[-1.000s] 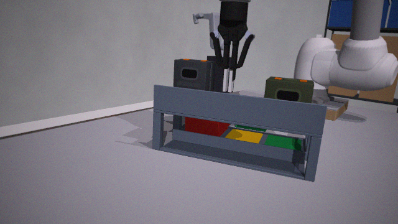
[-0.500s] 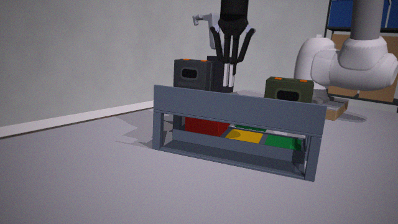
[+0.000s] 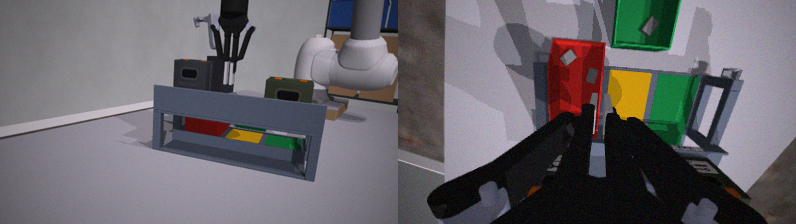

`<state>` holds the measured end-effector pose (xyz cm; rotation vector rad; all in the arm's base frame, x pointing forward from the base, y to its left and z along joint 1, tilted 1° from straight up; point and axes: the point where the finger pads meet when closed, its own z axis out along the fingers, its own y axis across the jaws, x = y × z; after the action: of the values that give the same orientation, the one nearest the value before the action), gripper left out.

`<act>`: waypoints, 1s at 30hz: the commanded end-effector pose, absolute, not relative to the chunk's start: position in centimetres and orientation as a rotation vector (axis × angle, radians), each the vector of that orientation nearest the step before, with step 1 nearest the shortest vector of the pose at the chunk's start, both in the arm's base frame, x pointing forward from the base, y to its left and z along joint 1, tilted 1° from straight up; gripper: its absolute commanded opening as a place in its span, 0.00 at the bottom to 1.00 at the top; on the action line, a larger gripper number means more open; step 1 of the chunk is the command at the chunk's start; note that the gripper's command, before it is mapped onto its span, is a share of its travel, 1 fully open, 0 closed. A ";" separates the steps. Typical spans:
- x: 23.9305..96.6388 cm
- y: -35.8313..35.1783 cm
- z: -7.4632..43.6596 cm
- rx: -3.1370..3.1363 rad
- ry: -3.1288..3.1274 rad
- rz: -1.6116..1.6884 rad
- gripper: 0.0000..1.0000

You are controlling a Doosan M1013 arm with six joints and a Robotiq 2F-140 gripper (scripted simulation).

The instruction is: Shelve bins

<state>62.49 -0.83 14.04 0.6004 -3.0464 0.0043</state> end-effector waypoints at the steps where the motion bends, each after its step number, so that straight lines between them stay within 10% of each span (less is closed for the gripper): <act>1: 62.5 -0.8 14.1 0.600 -3.047 0.004 0.15; 30: 62.5 -0.8 14.1 0.600 -3.047 0.004 0.10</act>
<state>62.49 -0.83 14.08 0.6004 -3.0464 0.0043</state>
